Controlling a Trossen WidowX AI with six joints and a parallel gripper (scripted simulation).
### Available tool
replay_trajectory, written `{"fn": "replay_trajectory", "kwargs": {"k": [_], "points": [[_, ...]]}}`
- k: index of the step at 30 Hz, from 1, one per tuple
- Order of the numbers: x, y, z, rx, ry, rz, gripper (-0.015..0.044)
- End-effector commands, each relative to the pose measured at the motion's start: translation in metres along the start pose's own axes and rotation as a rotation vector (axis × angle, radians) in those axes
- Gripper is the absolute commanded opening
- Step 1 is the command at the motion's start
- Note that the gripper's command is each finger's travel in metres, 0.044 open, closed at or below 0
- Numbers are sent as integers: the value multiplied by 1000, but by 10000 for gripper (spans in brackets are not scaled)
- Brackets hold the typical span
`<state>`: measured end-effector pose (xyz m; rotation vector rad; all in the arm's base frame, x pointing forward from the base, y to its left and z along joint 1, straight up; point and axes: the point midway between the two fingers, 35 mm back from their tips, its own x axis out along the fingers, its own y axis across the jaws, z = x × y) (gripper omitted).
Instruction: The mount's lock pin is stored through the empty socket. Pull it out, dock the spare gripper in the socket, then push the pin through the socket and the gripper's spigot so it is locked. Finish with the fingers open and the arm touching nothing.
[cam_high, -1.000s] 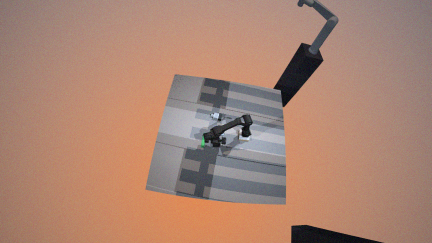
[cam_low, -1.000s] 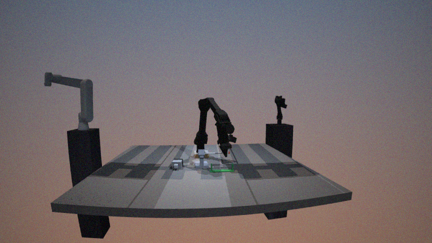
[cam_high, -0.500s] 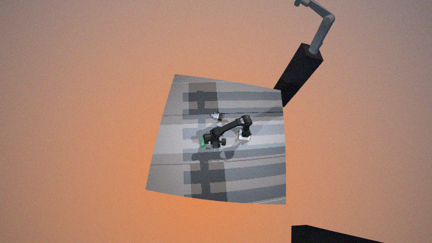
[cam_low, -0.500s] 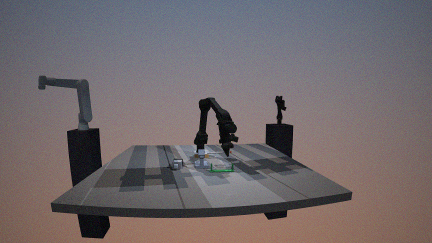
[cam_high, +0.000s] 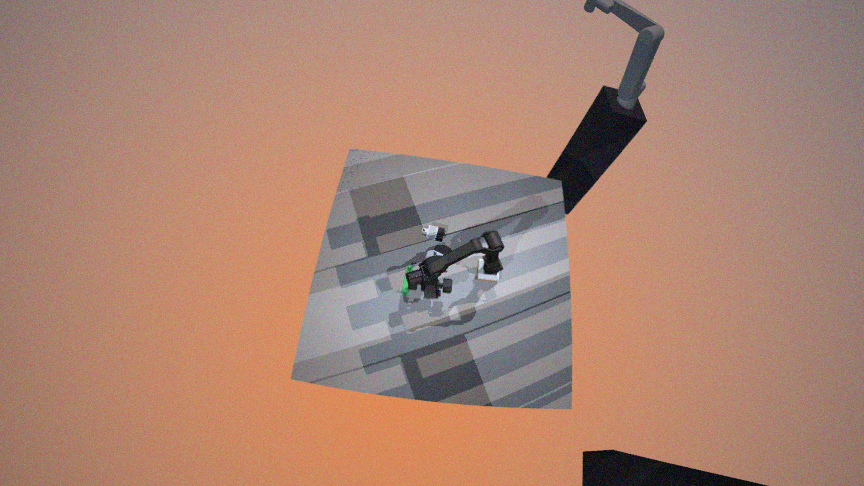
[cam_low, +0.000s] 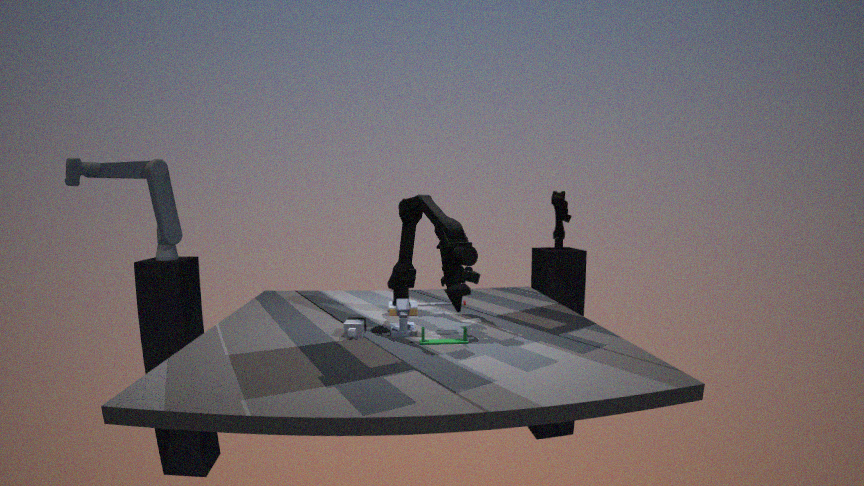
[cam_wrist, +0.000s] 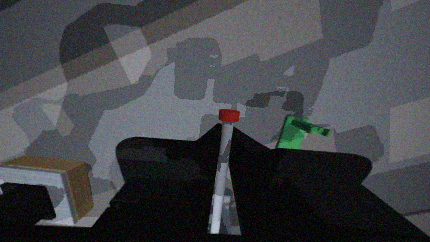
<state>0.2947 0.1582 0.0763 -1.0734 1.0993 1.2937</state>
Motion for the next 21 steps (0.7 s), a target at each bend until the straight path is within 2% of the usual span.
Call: {"fn": "replay_trajectory", "kwargs": {"k": [1,12,21], "points": [[-6,-1,1,2,0,-4,0],[-24,3,3,2,4,9,0],[-18,-1,4,4,5,11,0]]}}
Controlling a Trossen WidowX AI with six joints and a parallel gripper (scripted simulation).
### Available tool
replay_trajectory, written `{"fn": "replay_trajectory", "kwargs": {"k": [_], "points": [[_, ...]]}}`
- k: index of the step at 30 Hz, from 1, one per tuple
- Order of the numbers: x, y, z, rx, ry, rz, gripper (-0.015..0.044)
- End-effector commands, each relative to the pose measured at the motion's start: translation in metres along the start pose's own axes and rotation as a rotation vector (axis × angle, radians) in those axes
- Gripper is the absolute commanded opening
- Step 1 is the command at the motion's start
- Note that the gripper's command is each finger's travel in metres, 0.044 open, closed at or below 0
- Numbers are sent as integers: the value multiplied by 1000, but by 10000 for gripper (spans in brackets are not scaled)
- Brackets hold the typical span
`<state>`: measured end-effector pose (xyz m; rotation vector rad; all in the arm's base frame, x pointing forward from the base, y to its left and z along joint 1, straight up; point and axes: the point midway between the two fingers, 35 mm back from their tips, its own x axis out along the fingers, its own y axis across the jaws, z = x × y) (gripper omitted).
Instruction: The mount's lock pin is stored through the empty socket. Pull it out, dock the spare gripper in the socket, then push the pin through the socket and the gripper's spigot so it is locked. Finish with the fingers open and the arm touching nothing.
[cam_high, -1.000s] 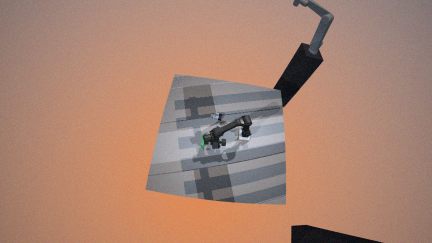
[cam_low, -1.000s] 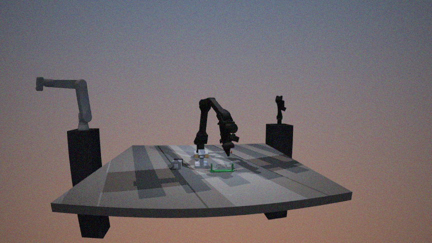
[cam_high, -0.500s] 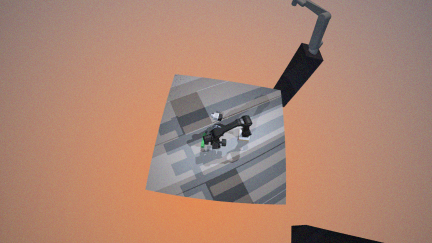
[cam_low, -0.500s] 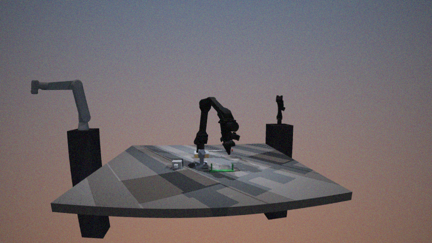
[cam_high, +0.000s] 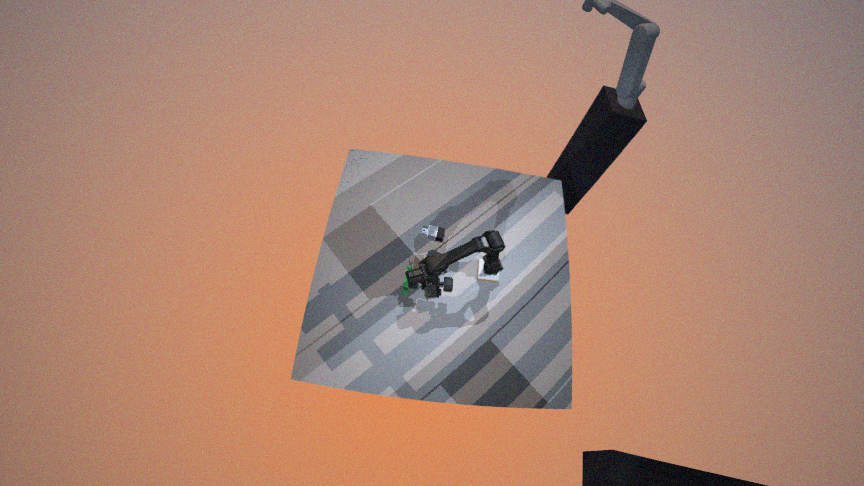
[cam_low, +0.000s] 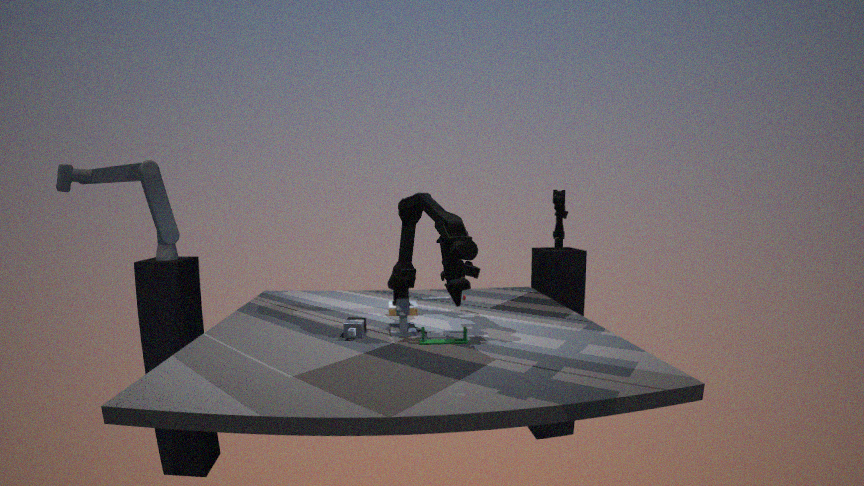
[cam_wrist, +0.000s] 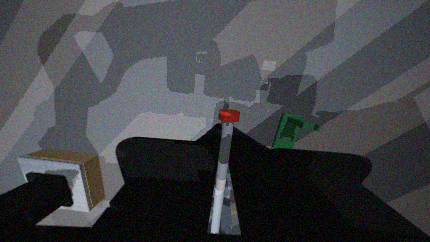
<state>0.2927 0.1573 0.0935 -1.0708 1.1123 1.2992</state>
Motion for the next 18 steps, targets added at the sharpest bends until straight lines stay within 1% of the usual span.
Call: {"fn": "replay_trajectory", "kwargs": {"k": [1,18], "points": [[-2,-7,3,4,-1,-2,0],[-8,-55,22,22,0,-15,0]]}}
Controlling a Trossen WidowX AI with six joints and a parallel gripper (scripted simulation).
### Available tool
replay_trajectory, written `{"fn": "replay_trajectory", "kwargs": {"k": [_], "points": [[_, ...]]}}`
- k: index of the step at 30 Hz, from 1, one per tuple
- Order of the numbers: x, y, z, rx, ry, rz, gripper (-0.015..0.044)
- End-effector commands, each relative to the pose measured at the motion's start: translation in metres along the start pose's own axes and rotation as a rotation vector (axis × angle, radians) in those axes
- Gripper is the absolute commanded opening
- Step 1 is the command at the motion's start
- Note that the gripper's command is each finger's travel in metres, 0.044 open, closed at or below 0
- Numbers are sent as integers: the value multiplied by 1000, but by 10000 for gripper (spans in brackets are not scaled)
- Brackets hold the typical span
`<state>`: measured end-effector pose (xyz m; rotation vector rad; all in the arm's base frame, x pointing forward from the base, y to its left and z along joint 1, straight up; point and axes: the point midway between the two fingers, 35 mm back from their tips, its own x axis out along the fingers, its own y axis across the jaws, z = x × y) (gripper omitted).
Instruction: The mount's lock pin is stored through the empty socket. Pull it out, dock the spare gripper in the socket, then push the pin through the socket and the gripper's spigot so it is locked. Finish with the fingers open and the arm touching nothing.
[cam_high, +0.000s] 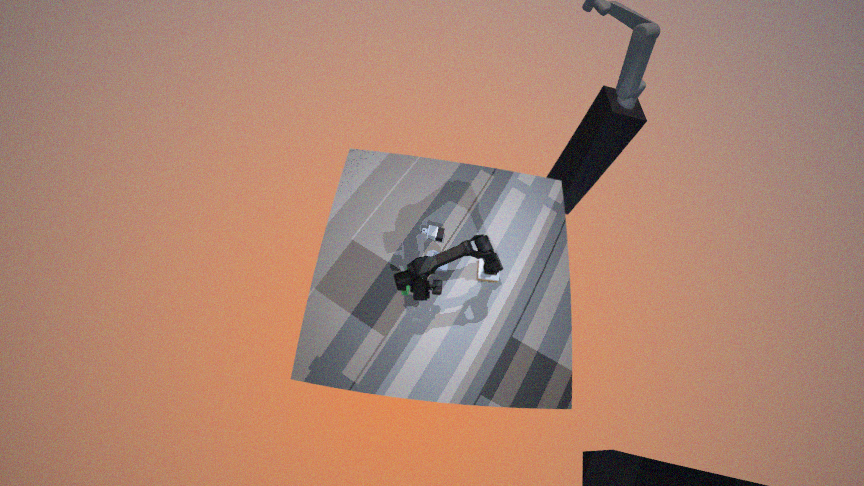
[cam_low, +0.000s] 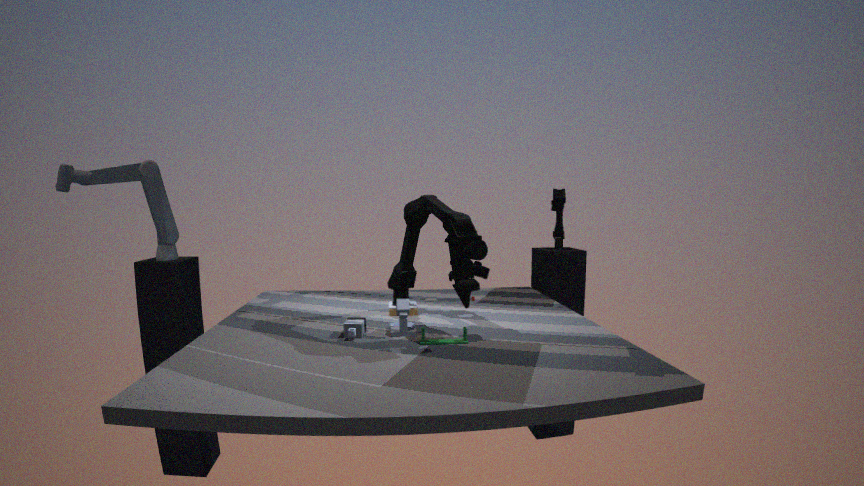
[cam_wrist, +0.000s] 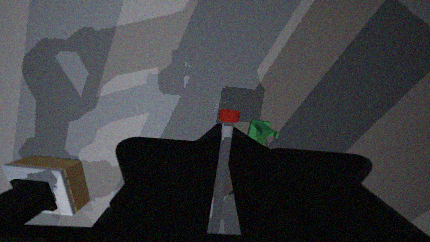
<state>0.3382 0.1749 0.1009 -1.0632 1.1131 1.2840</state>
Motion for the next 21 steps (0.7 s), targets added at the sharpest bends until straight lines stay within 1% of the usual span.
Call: {"fn": "replay_trajectory", "kwargs": {"k": [1,21], "points": [[-2,-12,5,10,1,-7,0],[-4,-60,23,49,-6,-13,0]]}}
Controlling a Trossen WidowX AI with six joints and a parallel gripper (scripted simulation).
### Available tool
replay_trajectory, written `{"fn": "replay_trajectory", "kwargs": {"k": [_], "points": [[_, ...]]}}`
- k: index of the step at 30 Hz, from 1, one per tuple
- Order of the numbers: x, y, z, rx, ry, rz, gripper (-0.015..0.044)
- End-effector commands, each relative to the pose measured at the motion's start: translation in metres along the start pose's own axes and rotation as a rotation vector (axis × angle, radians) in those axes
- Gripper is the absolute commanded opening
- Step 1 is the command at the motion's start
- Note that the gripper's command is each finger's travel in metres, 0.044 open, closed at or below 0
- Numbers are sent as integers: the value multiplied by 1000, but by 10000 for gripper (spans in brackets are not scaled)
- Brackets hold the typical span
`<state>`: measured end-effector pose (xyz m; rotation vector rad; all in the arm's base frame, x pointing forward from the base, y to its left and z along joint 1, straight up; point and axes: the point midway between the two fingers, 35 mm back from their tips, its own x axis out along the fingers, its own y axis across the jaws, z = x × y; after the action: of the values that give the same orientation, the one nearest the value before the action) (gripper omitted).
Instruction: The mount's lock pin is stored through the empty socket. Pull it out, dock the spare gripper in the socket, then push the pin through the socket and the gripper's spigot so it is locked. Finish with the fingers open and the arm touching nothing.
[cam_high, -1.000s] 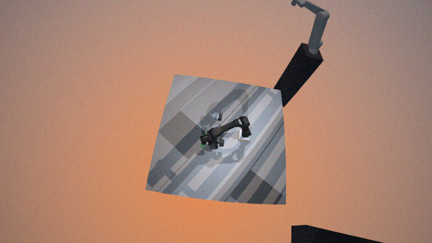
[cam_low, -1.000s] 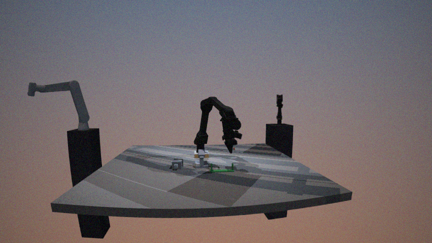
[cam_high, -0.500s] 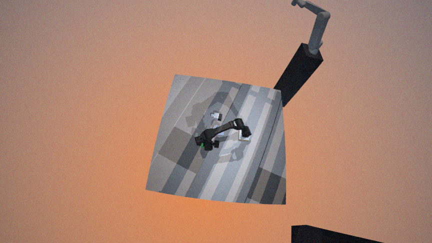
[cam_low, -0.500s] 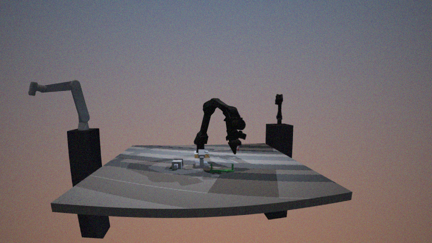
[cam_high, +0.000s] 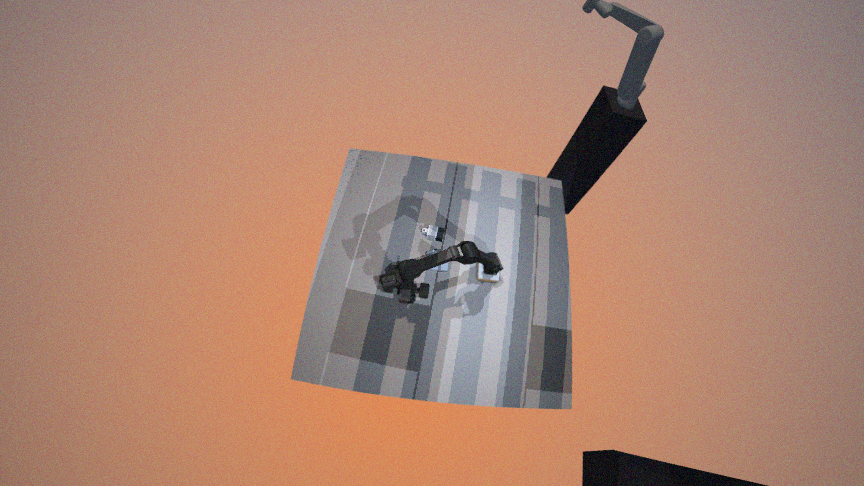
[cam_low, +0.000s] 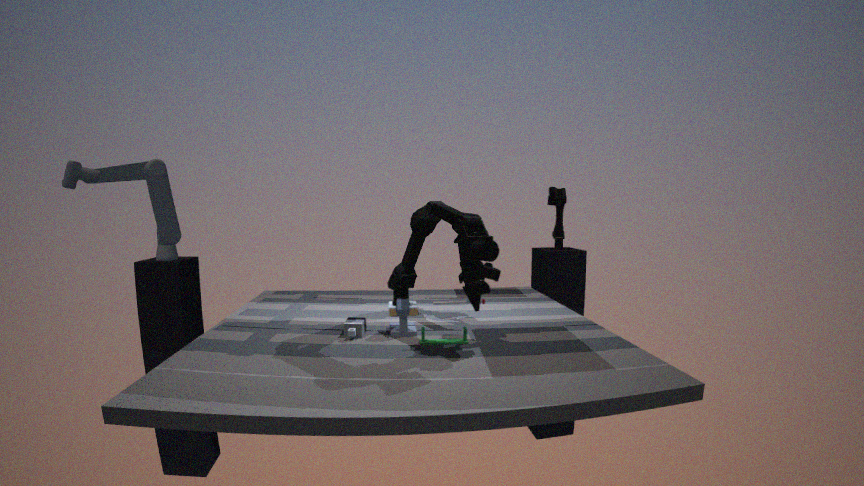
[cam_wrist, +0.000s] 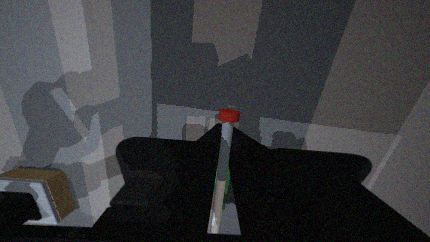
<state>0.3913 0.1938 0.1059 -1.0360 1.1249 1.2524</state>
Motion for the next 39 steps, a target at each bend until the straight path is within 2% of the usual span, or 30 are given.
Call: {"fn": "replay_trajectory", "kwargs": {"k": [1,39], "points": [[-1,-10,4,13,-2,-4,0],[47,-16,-2,12,-7,-15,0]]}}
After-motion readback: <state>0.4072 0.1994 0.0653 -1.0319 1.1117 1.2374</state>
